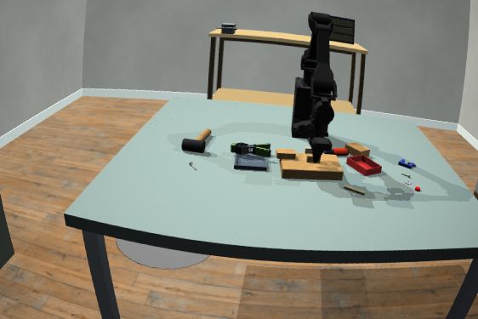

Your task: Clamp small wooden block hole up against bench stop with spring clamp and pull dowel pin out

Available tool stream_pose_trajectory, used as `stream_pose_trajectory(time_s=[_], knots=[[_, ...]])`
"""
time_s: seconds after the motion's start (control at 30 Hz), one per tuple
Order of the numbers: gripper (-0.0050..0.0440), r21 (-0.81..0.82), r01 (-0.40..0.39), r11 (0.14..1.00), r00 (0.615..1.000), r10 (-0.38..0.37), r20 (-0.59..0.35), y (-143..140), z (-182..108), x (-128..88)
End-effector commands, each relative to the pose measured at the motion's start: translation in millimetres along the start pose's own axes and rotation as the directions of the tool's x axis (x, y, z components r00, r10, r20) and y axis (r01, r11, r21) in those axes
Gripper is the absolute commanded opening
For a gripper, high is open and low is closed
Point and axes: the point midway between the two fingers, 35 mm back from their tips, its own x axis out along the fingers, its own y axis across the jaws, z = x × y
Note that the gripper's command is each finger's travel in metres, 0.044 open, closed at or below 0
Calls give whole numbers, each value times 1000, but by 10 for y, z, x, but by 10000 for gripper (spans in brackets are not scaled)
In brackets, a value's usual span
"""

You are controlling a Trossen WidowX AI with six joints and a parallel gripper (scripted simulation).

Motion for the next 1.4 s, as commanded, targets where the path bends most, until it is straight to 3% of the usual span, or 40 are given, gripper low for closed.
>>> stream_pose_trajectory(time_s=[0.0, 1.0, 1.13, 1.37], knots=[[0, 3, 12, 1000, 1000, -12, 5, -75, 1, 19], [0, 3, 12, 1000, 1000, -12, 5, -878, -4, -21], [0, 3, 12, 1000, 1000, -12, 5, -701, -9, 2], [0, 2, -4, 1000, 1000, 4, 2, -655, -11, -35]])
